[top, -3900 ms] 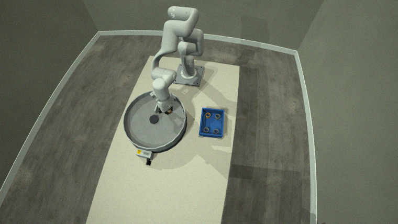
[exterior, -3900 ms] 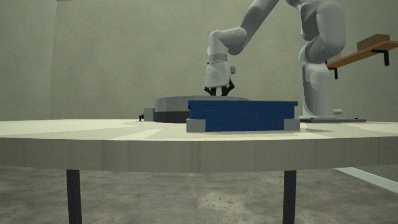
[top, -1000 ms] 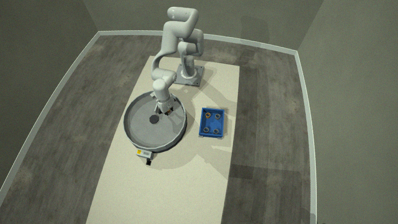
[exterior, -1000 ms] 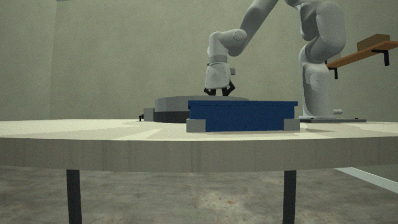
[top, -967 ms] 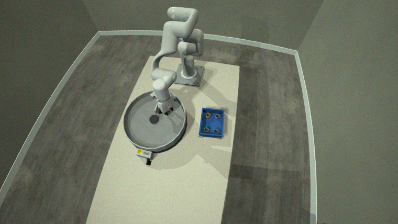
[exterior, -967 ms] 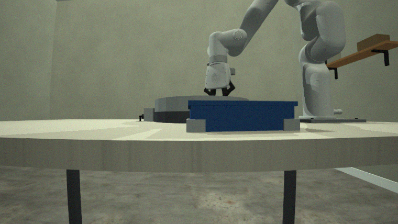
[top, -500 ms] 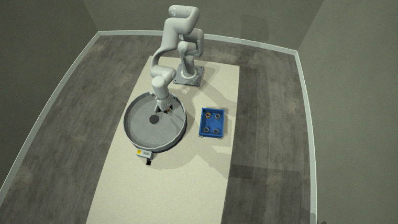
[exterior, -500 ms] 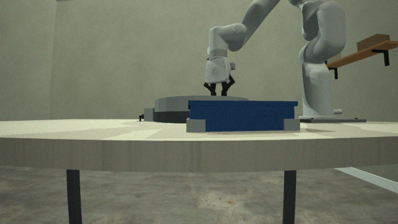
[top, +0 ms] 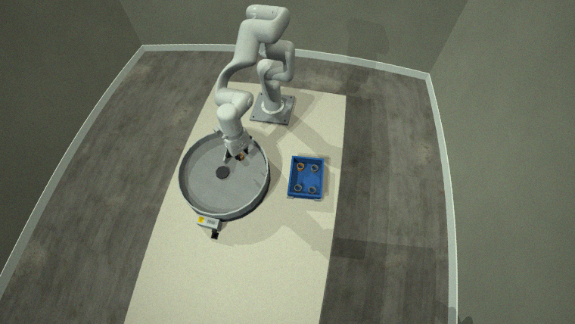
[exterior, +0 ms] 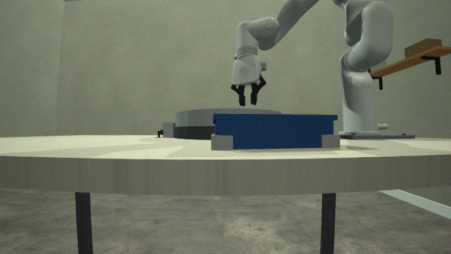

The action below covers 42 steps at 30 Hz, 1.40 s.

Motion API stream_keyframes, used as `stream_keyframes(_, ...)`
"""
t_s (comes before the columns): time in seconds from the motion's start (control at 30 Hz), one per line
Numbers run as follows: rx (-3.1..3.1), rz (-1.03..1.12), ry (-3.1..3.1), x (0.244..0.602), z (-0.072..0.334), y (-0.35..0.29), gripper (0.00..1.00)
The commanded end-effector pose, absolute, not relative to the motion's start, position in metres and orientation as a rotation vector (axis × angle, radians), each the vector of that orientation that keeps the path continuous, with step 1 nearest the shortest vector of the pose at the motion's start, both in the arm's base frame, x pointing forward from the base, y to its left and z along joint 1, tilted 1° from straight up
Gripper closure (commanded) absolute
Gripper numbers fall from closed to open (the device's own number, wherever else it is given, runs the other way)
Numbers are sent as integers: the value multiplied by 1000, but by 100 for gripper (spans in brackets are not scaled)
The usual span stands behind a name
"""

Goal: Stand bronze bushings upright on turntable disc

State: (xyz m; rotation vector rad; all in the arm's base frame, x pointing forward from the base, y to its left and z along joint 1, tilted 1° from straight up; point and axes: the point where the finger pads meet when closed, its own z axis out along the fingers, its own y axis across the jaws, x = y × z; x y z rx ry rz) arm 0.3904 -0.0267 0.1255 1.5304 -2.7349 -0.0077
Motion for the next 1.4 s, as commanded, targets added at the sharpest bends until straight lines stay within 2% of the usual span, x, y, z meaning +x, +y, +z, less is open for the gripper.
stream_keyframes(0.0,1532,-5,-2737,392,127,-27,58)
stream_keyframes(0.27,1532,-5,-2737,391,127,-22,59)
stream_keyframes(0.4,1532,-3,-2737,378,127,49,59)
stream_keyframes(0.6,1532,0,-2738,364,126,115,59)
stream_keyframes(0.67,1532,0,-2738,364,126,115,59)
stream_keyframes(0.7,1532,0,-2738,357,125,151,59)
stream_keyframes(0.93,1532,1,-2738,346,126,230,59)
stream_keyframes(1.37,1532,1,-2738,348,126,248,59)
